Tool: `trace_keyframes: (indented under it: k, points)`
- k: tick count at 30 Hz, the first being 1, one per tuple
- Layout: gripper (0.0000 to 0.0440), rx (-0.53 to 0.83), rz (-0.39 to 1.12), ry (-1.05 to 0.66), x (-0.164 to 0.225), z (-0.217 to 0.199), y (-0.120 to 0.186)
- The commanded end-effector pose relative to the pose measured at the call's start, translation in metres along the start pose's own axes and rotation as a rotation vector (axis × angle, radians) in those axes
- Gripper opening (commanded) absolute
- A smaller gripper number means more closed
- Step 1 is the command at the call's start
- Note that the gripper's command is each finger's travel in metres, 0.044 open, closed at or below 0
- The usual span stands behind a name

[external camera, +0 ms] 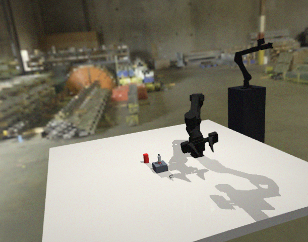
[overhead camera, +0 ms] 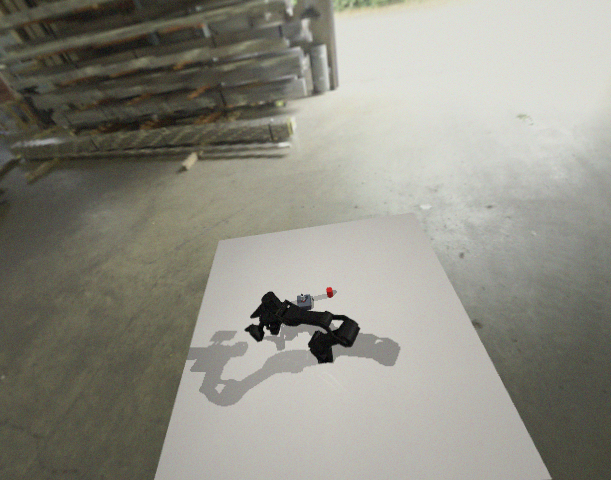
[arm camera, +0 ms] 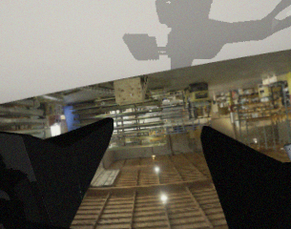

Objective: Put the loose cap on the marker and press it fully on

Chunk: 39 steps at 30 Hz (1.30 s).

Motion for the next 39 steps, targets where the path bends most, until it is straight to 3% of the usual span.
trace_keyframes:
  k: [1, 39]
  points:
    - [0.0334, -0.014, -0.022, -0.019, 0.002, 0.005, 0.003]
    - [0.0331, -0.258, -0.27, -0.406, 0.0, 0.068, 0.063]
Point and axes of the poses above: the point midway between the two fingers, 35 mm back from their tips, its own y axis back along the fingers, its own z axis across the jaws, x = y × z, the point moved 3 cm from there along y, back along the fingers, and after that the axes turned 2 degrees about -y, right-handed, at the moved point
